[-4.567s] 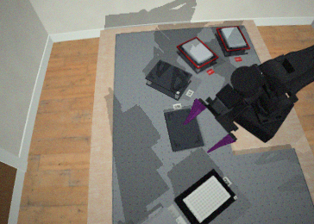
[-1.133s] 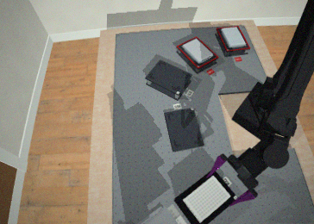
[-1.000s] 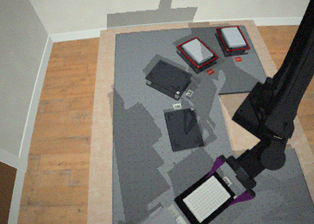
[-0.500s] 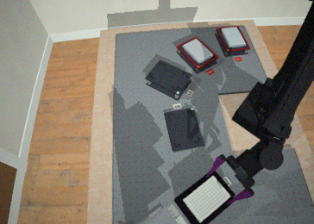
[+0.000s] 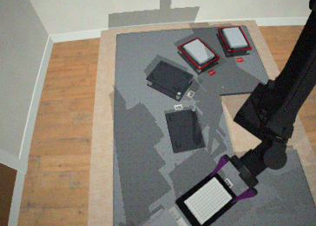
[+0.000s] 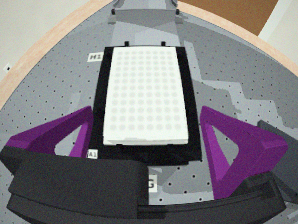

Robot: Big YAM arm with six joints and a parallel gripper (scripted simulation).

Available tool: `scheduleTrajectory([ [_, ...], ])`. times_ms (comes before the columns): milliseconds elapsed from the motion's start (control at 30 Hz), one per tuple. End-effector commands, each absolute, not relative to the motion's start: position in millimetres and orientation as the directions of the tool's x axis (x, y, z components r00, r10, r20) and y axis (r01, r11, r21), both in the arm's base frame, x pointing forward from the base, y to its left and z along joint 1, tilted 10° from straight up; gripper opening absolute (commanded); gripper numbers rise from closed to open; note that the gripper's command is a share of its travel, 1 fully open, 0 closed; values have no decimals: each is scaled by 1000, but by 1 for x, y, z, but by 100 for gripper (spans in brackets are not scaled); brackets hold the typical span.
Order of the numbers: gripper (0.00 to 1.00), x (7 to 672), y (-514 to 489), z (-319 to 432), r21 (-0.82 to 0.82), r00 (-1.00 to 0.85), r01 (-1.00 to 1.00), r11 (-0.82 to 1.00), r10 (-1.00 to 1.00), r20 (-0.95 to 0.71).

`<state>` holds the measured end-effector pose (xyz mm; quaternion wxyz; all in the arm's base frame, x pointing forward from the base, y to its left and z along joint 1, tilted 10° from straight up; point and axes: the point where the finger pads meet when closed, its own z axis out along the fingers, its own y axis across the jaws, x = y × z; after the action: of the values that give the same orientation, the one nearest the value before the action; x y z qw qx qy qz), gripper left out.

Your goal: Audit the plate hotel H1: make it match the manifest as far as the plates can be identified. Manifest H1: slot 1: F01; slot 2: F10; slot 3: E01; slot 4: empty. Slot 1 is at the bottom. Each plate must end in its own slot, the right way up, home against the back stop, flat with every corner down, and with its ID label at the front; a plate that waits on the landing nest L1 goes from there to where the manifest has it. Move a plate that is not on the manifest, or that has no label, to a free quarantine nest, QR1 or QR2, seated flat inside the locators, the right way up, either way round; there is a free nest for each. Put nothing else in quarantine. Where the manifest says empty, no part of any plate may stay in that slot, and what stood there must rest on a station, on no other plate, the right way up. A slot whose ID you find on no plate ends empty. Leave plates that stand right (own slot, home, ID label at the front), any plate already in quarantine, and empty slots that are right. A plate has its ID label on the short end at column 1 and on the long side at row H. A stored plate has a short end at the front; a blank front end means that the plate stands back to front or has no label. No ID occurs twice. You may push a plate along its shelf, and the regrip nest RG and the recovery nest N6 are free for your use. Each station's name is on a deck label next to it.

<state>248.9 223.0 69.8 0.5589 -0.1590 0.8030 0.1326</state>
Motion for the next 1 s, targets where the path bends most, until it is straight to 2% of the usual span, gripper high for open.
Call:
scheduleTrajectory([
  [0,100,244,227,70,59,-319,-413,909,-84,-944],
  [967,100,250,227,46,53,-316,-408,912,-87,-945],
])
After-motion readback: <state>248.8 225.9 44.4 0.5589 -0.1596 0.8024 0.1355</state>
